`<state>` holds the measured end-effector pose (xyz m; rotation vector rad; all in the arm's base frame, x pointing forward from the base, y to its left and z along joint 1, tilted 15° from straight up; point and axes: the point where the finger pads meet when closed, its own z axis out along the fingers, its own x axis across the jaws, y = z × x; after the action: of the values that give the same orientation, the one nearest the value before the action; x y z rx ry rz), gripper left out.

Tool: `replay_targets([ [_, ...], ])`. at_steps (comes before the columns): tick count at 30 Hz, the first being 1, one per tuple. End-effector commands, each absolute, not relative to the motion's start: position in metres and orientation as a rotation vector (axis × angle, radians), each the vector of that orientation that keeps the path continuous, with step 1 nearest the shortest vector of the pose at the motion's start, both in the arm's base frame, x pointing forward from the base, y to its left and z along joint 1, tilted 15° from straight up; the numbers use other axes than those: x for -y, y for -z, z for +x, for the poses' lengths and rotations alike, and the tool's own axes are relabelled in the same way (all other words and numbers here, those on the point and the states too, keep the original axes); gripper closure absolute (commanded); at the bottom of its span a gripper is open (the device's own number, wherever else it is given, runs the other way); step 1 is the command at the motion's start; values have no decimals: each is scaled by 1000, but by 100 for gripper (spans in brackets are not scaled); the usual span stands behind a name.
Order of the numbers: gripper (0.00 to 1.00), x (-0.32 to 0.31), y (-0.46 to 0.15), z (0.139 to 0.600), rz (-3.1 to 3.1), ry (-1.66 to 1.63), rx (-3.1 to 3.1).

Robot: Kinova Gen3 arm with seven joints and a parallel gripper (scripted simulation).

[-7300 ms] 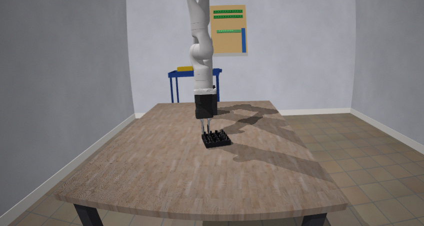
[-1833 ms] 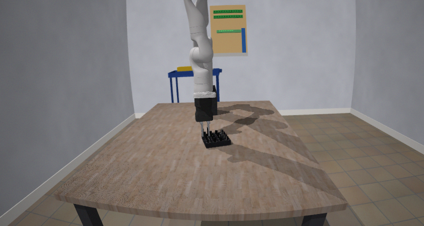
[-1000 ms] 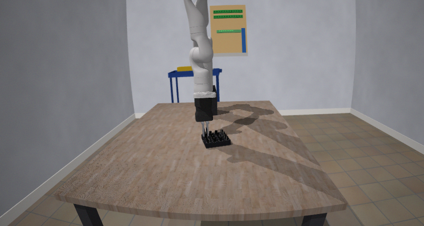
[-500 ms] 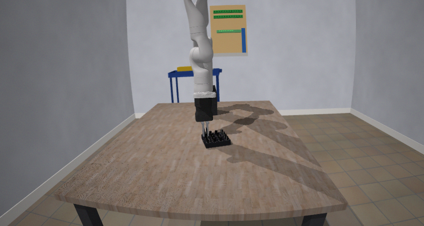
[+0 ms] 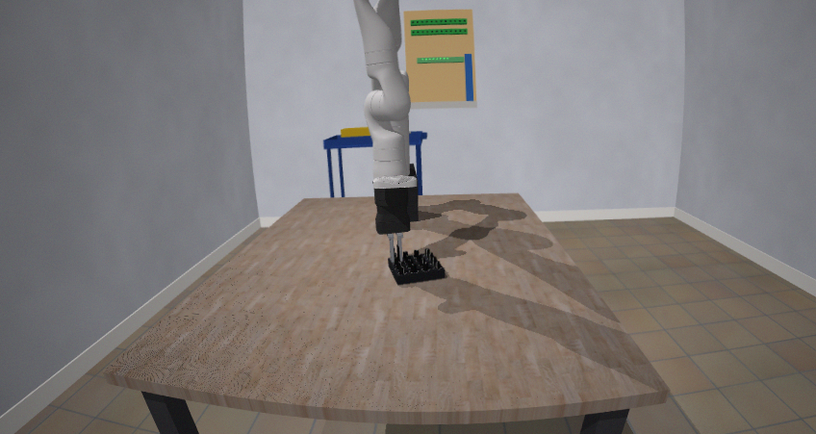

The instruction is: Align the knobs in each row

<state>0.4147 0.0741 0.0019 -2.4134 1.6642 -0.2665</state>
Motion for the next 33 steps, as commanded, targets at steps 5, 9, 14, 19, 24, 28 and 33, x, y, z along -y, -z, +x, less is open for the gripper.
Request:
replay_targets([
  [5,70,-74,-2,418,-2474,284,-1578],
  [9,70,-74,-2,418,-2516,292,-1518],
  [14,70,-74,-2,418,-2579,303,-1422],
  [19,70,-74,-2,418,-2621,311,-1353],
  [24,70,-74,-2,419,-2696,326,-1219],
  [28,70,-74,-2,418,-2757,336,-1095],
  [33,70,-76,-2,417,-2802,337,-993],
])
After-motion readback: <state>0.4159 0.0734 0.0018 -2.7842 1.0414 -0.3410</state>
